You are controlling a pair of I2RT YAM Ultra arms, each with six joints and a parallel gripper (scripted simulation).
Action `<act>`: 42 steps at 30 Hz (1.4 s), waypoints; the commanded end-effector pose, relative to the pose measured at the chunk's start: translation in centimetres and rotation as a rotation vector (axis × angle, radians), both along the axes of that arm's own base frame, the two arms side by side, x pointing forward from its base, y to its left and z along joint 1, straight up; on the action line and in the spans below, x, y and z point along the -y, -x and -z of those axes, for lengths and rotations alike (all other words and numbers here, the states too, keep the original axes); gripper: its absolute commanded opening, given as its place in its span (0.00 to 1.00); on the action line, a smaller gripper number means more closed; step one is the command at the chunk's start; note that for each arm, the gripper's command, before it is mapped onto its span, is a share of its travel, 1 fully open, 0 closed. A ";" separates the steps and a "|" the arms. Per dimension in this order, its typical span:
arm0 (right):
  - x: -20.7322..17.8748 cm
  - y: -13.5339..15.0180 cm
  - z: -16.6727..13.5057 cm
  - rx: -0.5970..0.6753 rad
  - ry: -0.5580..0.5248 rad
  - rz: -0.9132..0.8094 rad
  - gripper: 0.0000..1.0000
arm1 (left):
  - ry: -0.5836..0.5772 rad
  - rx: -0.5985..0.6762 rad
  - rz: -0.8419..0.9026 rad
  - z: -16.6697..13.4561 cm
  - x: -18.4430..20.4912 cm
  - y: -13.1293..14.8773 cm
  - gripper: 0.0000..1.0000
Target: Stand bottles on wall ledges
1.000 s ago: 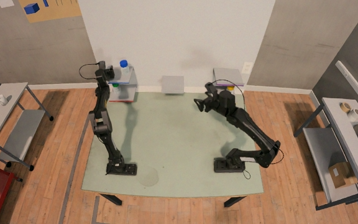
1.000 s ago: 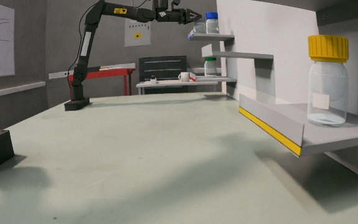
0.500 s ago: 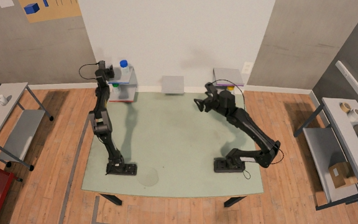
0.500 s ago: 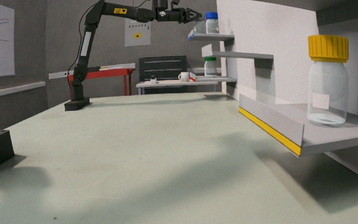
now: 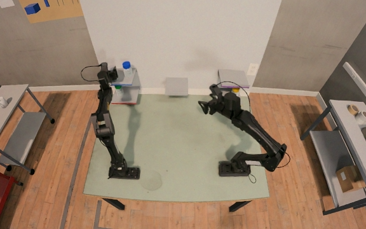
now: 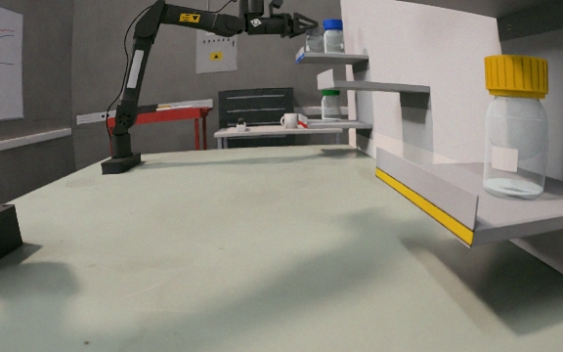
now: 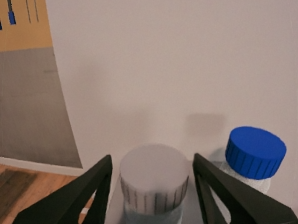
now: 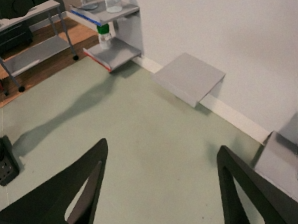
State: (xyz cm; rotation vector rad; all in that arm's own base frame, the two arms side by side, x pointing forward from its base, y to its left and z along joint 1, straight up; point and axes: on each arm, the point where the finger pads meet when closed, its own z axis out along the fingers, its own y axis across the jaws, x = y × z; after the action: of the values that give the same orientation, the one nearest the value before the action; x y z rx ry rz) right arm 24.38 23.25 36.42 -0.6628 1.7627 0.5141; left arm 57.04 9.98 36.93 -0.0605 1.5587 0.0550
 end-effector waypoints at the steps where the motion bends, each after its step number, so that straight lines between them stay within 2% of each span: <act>1: 0.2 0.3 -1.9 0.032 -0.035 0.000 0.89 | -0.020 0.088 0.000 -3.2 0.5 0.7 0.70; 17: 0.2 0.3 -1.9 0.032 -0.035 0.000 0.89 | -0.008 0.084 -0.001 -2.7 -0.2 3.6 0.70; 21: 0.2 0.3 -1.9 0.032 -0.035 0.000 0.89 | -0.008 0.083 -0.001 -2.6 0.0 7.1 0.70; 24: 0.2 0.3 -1.9 0.032 -0.035 0.000 0.89 | 0.005 0.035 -0.001 -1.1 0.3 10.1 0.70; 27: 0.2 0.3 -1.9 0.032 -0.035 0.000 0.89 | -0.007 0.035 -0.001 -1.1 0.6 11.8 0.70; 28: 0.2 0.3 -1.9 0.032 -0.035 0.000 0.89 | -0.019 0.063 -0.002 -2.1 0.8 11.8 0.70; 34: 0.2 0.3 -1.9 0.032 -0.035 0.000 0.89 | -0.022 0.063 0.002 -2.1 0.9 11.2 0.70; 36: 0.2 0.3 -1.9 0.032 -0.035 0.000 0.89 | -0.016 0.028 0.001 -1.3 0.9 11.2 0.93; 37: 0.2 0.3 -1.9 0.032 -0.035 0.000 0.89 | -0.014 0.011 0.001 -1.1 0.9 11.2 1.00; 42: 0.2 0.3 -1.9 0.032 -0.035 0.000 0.89 | 0.011 -0.156 -0.009 1.7 0.9 10.9 1.00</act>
State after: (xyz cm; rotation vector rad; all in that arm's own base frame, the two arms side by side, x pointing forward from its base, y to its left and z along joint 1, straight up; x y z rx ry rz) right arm 24.38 23.25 36.42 -0.6628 1.7627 0.5141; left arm 46.14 9.44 35.51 -0.0747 1.6240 0.0564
